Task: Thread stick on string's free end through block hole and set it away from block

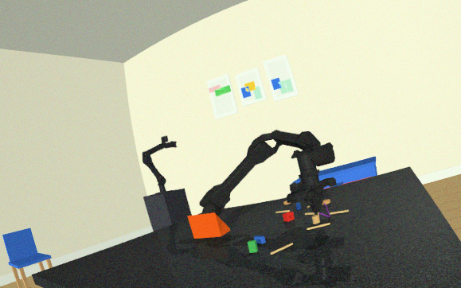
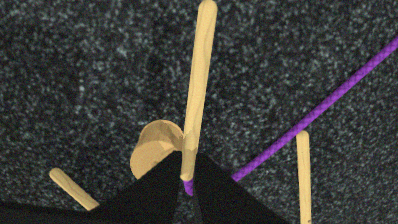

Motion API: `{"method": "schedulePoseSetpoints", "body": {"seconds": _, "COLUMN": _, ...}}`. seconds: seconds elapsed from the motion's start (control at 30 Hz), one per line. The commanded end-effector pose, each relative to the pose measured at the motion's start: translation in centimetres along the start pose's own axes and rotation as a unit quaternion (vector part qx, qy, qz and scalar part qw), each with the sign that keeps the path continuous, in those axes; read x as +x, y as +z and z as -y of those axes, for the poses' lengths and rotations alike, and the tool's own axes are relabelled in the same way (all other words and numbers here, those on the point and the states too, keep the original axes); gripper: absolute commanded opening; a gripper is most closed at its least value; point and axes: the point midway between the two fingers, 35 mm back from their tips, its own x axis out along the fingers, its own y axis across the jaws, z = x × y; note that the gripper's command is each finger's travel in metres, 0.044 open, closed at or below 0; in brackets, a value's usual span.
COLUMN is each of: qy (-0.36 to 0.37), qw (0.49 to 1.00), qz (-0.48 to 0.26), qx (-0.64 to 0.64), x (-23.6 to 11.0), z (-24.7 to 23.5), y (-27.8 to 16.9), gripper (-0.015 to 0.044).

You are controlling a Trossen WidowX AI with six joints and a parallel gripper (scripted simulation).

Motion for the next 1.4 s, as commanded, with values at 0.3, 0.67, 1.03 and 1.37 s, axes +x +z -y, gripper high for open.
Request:
{"method": "schedulePoseSetpoints", "body": {"seconds": 0.3, "qy": 0.008, "qw": 1.000, "qz": 0.017, "qx": 0.001, "x": 1.4, "z": -0.2, "y": 0.4, "gripper": 0.0000}}
{"method": "schedulePoseSetpoints", "body": {"seconds": 0.67, "qy": 0.008, "qw": 1.000, "qz": 0.018, "qx": 0.001, "x": 1.4, "z": -0.2, "y": 0.3, "gripper": 0.0000}}
{"method": "schedulePoseSetpoints", "body": {"seconds": 1.03, "qy": 0.008, "qw": 1.000, "qz": 0.018, "qx": 0.000, "x": 1.3, "z": -0.2, "y": 0.3, "gripper": 0.0000}}
{"method": "schedulePoseSetpoints", "body": {"seconds": 1.37, "qy": 0.001, "qw": 1.000, "qz": 0.005, "qx": 0.001, "x": 0.2, "z": 0.0, "y": 0.6, "gripper": 0.0000}}
